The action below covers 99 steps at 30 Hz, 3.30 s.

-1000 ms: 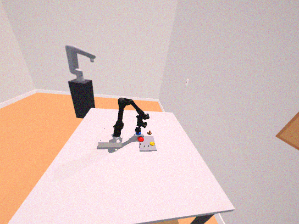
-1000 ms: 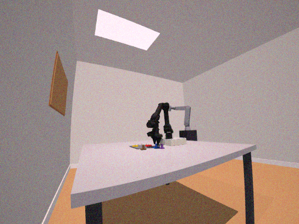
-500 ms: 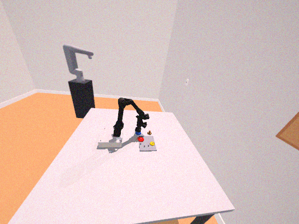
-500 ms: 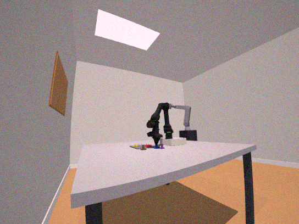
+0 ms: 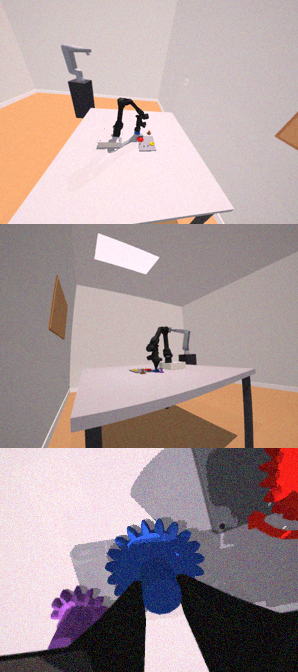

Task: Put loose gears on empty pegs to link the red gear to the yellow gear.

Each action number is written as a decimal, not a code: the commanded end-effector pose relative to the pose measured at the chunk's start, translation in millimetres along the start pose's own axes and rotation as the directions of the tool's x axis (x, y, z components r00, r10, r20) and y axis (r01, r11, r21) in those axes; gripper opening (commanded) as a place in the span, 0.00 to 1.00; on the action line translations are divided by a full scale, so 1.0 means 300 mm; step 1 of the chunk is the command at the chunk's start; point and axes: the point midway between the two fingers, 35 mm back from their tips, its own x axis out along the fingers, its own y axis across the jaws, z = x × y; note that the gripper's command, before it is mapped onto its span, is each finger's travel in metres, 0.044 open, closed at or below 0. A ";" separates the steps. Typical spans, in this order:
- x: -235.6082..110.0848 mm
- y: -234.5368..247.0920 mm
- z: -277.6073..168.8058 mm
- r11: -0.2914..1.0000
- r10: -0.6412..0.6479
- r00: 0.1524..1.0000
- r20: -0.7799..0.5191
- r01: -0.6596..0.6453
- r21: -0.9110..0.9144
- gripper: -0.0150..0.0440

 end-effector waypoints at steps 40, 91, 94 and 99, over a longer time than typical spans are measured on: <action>-0.365 0.028 0.021 1.000 0.017 1.000 0.017 -0.017 0.005 0.25; -0.355 -0.174 0.125 1.000 0.012 1.000 0.017 -0.012 0.008 0.25; -0.346 -0.192 0.133 1.000 0.011 1.000 0.017 -0.011 0.008 0.25; -0.331 -0.221 0.145 1.000 0.009 1.000 0.019 -0.010 0.010 0.25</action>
